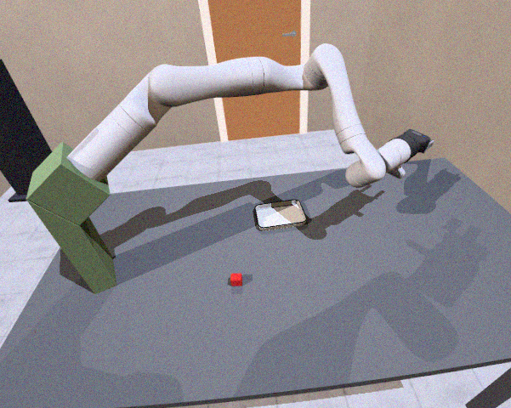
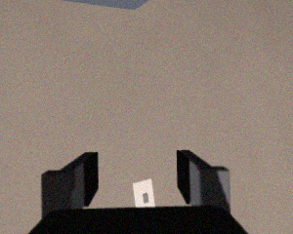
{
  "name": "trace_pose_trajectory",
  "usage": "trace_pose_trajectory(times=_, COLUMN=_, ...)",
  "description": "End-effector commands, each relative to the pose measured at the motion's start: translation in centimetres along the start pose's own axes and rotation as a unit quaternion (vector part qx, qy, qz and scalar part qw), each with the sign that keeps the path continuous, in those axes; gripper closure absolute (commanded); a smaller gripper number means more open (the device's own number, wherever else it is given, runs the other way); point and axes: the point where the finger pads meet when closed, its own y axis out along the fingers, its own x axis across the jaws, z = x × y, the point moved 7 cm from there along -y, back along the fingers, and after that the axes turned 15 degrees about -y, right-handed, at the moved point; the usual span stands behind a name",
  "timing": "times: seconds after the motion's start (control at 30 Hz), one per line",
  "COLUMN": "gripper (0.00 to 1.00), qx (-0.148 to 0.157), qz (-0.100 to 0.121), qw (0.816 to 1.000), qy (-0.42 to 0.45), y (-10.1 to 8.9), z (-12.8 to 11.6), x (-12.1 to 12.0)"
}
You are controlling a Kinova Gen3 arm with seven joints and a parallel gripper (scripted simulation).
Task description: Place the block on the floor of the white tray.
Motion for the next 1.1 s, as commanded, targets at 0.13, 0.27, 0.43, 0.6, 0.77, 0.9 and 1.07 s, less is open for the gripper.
trace_pose_trajectory(times=0.13, gripper=0.06, qx=0.074, qz=0.013, qw=0.997, qy=0.021, y=-6.7, z=0.0, x=1.5)
trace_pose_trajectory(times=0.27, gripper=0.06, qx=0.131, qz=0.021, qw=0.990, qy=0.038, y=-11.5, z=0.3, x=2.6)
trace_pose_trajectory(times=0.43, gripper=0.06, qx=0.182, qz=0.029, qw=0.981, qy=0.054, y=-15.9, z=0.6, x=3.5)
trace_pose_trajectory(times=0.6, gripper=0.06, qx=0.242, qz=0.037, qw=0.967, qy=0.072, y=-20.5, z=0.9, x=4.5)
trace_pose_trajectory(times=0.77, gripper=0.06, qx=0.319, qz=0.049, qw=0.942, qy=0.096, y=-25.1, z=1.1, x=5.6)
trace_pose_trajectory(times=0.9, gripper=0.06, qx=0.371, qz=0.056, qw=0.920, qy=0.112, y=-29.2, z=1.5, x=6.4)
trace_pose_trajectory(times=1.07, gripper=0.06, qx=0.404, qz=0.061, qw=0.905, qy=0.122, y=-33.7, z=2.1, x=7.4)
